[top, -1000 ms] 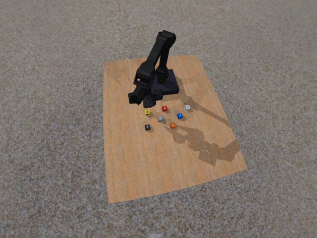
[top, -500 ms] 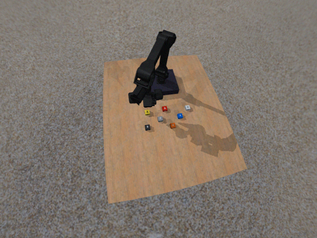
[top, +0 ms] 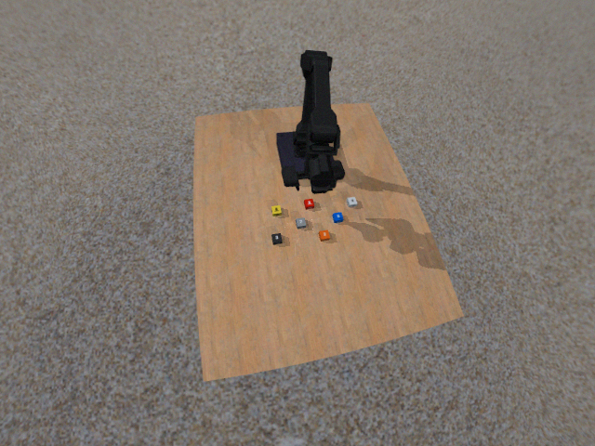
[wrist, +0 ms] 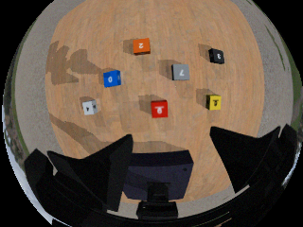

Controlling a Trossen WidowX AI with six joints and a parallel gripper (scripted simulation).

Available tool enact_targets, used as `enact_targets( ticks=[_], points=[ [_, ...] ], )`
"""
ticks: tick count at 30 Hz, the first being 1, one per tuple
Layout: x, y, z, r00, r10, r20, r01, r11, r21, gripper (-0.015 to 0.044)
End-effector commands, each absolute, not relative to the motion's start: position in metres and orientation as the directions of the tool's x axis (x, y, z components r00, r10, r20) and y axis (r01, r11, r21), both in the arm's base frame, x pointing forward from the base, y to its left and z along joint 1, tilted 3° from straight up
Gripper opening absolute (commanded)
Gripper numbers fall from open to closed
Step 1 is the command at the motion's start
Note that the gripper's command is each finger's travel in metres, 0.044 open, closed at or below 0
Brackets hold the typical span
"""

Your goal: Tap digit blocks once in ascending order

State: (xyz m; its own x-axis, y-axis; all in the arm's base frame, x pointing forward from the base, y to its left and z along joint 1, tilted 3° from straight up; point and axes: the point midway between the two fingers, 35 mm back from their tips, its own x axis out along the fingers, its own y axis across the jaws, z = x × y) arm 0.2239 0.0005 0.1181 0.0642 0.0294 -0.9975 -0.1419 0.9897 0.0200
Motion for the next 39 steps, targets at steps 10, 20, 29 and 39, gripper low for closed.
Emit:
enact_targets(
  ticks=[10,20,29,39],
  points=[
    [0.216,0.010,0.116,0.059,0.023,-0.998,-0.127,0.992,0.015,0.0400],
    [0.218,0.017,0.117,0.059,0.023,-0.998,-0.127,0.992,0.015,0.0400],
    [0.225,0.118,0.121,0.058,0.031,-0.998,-0.127,0.992,0.023,0.0400],
    [0.206,0.185,0.121,0.058,0.038,-0.998,-0.127,0.991,0.030,0.0400]
  ],
)
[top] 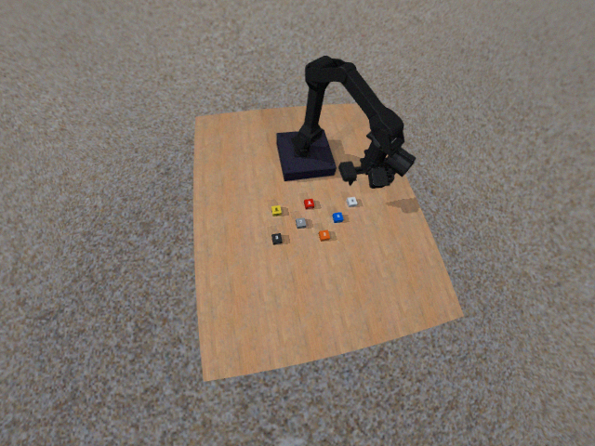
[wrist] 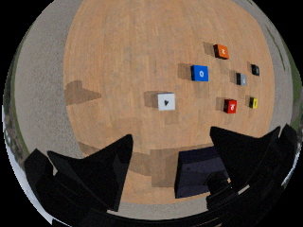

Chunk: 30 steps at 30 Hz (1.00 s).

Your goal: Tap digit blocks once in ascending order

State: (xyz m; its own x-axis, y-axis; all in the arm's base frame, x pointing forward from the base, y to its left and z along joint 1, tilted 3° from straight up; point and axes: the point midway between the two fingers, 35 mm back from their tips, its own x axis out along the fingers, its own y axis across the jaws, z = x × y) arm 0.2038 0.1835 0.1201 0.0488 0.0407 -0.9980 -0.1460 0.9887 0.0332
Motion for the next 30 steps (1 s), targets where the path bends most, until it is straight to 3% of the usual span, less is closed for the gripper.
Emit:
enact_targets(
  ticks=[1,16,24,30],
  points=[
    [0.206,0.185,0.121,0.058,0.038,-0.998,-0.127,0.991,0.030,0.0400],
    [0.207,0.184,0.121,0.058,0.038,-0.998,-0.127,0.991,0.030,0.0400],
    [0.281,0.120,0.124,0.064,0.032,-0.997,-0.127,0.992,0.024,0.0400],
    [0.287,0.113,0.124,0.064,0.031,-0.997,-0.127,0.992,0.023,0.0400]
  ],
)
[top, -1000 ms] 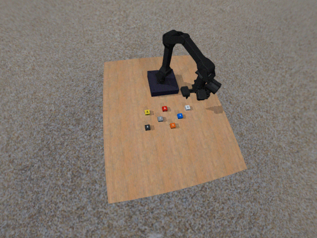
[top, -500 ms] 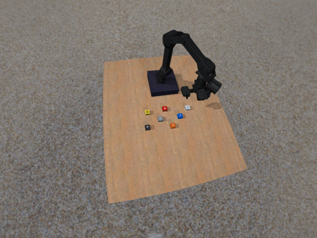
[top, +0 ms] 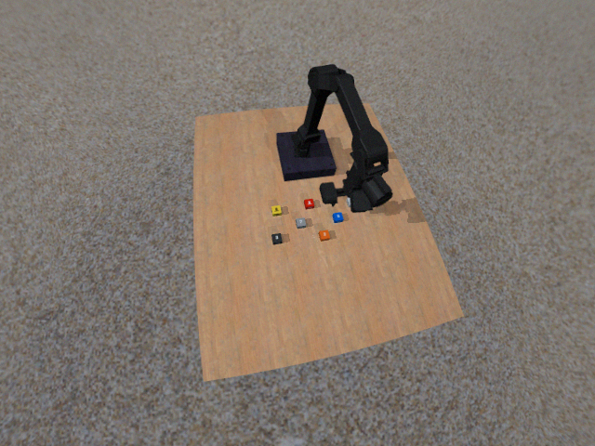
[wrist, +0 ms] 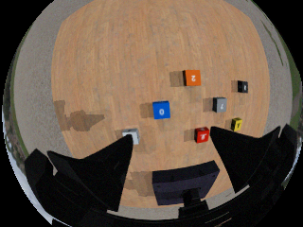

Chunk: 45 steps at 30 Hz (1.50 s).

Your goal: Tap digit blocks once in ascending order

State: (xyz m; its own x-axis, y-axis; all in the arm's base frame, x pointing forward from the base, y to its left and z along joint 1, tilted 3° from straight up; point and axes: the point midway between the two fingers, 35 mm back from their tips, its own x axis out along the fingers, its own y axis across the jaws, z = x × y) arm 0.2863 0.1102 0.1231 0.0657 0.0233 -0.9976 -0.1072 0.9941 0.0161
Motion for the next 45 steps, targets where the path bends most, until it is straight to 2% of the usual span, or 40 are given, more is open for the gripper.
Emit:
enact_targets(
  ticks=[1,16,23,45],
  points=[
    [0.287,0.113,0.124,0.064,0.031,-0.997,-0.127,0.992,0.023,0.0400],
    [0.289,0.111,0.124,0.065,0.031,-0.997,-0.127,0.992,0.023,0.0400],
    [0.339,0.056,0.126,0.068,0.026,-0.997,-0.127,0.992,0.018,0.0400],
    [0.337,0.046,0.126,0.068,0.026,-0.997,-0.127,0.992,0.017,0.0400]
  ],
)
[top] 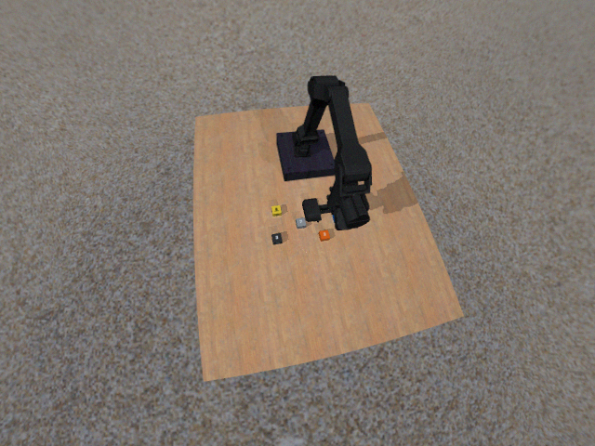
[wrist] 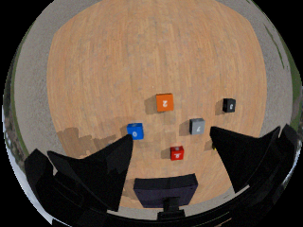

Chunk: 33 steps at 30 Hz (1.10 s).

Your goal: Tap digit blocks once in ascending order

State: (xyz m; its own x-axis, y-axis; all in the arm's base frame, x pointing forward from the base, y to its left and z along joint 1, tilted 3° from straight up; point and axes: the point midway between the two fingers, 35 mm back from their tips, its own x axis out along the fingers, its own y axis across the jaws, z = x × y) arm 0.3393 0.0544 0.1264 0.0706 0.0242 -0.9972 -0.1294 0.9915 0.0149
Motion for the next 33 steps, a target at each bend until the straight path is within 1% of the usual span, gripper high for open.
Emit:
enact_targets(
  ticks=[1,4,6,28,30,33],
  points=[
    [0.334,0.034,0.126,0.068,0.024,-0.997,-0.127,0.992,0.016,0.0400],
    [0.318,-0.010,0.123,0.067,0.021,-0.998,-0.127,0.992,0.012,0.0400],
    [0.309,-0.027,0.122,0.066,0.019,-0.998,-0.127,0.992,0.011,0.0400],
    [0.308,-0.029,0.122,0.066,0.019,-0.998,-0.127,0.992,0.011,0.0400],
    [0.313,-0.037,0.123,0.066,0.019,-0.998,-0.127,0.992,0.010,0.0400],
    [0.334,-0.073,0.125,0.068,0.016,-0.998,-0.127,0.992,0.007,0.0400]
  ],
)
